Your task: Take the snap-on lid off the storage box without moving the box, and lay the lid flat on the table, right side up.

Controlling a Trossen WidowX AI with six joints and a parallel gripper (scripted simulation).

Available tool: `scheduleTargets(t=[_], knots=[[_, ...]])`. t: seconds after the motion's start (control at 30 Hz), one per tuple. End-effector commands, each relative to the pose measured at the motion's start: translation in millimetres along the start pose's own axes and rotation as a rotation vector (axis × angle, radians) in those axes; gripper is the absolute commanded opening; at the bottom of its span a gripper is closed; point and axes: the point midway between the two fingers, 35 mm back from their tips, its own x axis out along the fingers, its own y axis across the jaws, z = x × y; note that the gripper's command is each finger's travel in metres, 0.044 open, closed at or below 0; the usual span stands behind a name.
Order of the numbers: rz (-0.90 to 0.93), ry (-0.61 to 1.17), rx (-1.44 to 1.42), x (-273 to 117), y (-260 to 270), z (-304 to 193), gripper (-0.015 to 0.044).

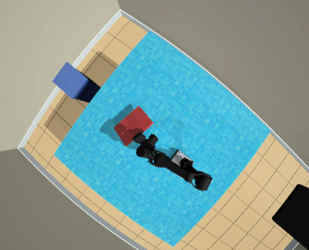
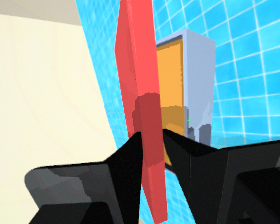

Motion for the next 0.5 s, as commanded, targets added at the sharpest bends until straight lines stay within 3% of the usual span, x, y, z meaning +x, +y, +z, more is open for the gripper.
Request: scheduleTargets(t=[0.0,0.47], knots=[[0.015,0.006,0.0,-3,11,-1,0.0],[0.016,0.006,0.0,-6,33,-1,0.0]])
